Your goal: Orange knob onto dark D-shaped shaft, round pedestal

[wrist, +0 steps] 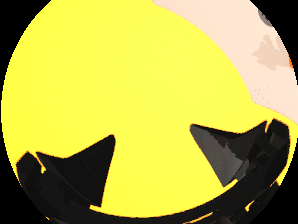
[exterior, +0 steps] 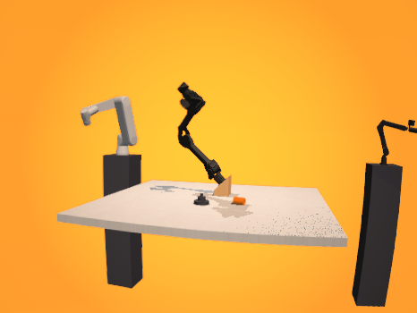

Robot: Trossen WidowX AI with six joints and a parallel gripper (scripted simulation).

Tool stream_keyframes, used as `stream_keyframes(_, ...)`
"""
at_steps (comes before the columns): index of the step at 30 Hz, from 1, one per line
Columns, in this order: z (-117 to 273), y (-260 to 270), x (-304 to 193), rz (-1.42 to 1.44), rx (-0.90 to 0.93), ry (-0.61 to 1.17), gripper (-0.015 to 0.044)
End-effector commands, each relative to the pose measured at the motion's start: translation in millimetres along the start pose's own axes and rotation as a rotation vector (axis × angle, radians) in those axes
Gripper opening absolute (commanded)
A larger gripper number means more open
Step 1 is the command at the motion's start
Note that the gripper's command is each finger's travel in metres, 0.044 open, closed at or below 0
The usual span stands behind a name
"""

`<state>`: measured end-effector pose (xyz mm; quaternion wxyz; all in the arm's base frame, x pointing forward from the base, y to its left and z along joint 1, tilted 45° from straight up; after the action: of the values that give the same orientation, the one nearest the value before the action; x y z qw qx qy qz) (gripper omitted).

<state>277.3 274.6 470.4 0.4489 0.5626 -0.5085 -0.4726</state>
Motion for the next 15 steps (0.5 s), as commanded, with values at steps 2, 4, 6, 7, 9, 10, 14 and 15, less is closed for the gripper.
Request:
stream_keyframes(2,-25.7,-78.9,-24.6,0.464,-0.163,0.054,0.0440)
stream_keyframes(4,-33.4,-112.4,-30.3,0.656,-0.234,0.090,0.0440)
stream_keyframes(6,-39.6,-146.9,-33.3,0.848,-0.309,0.135,0.0440)
stream_keyframes(7,-42.0,-164.4,-33.8,0.942,-0.348,0.161,0.0440)
stream_keyframes(9,-45.5,-199.4,-32.8,1.129,-0.427,0.221,0.0440)
stream_keyframes(10,-46.6,-216.9,-31.3,1.220,-0.467,0.255,0.0440)
stream_keyframes(14,-45.8,-285.9,-18.7,1.574,-0.636,0.425,0.0440)
stream_keyframes(15,-44.3,-302.7,-14.0,1.658,-0.680,0.477,0.0440)
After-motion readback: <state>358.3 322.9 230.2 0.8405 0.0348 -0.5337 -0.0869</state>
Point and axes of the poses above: the point midway between the two fingers, 35 mm back from their tips, its own z axis back along the fingers, its own y axis across the jaws, x = y × z, the point moved 4 cm from there along z, back along the fingers, and after that the axes turned 3 degrees about -z, right-handed, at the moved point
